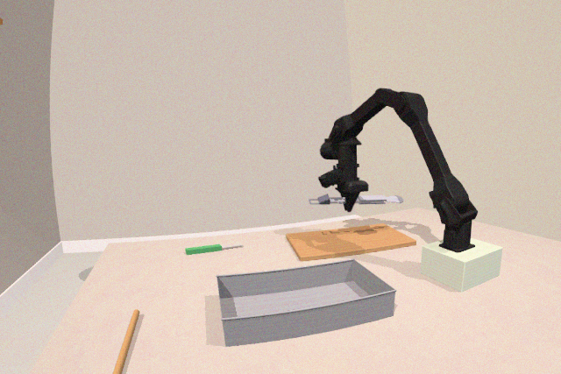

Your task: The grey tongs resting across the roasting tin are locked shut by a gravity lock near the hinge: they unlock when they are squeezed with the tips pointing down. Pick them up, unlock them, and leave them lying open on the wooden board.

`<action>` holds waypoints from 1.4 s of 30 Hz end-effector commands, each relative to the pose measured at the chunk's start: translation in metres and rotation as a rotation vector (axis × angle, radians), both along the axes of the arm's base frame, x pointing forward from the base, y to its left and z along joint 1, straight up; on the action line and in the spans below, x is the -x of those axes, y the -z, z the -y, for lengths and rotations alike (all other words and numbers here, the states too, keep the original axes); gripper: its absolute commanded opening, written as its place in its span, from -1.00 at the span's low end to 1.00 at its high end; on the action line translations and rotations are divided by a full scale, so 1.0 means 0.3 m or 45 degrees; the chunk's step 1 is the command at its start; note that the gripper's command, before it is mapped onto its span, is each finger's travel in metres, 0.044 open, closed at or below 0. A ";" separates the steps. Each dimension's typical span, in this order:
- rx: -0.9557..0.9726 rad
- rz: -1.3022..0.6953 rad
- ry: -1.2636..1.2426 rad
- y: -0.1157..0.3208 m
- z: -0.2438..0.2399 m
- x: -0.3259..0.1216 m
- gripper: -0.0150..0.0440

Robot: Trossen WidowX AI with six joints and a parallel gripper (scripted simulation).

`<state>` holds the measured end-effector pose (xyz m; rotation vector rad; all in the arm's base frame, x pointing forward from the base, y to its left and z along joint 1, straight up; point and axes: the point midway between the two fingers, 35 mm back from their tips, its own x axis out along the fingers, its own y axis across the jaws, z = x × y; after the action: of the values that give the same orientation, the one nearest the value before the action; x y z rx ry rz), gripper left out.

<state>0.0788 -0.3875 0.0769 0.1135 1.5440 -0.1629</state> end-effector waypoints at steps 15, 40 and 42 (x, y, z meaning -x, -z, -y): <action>-0.002 -0.011 0.005 0.099 0.000 0.003 -1.00; -0.003 -0.001 0.000 0.186 -0.004 0.000 -0.64; -0.003 -0.001 0.000 0.186 -0.004 0.000 -0.47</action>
<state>0.0788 -0.3862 0.0208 0.1159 1.5450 -0.1606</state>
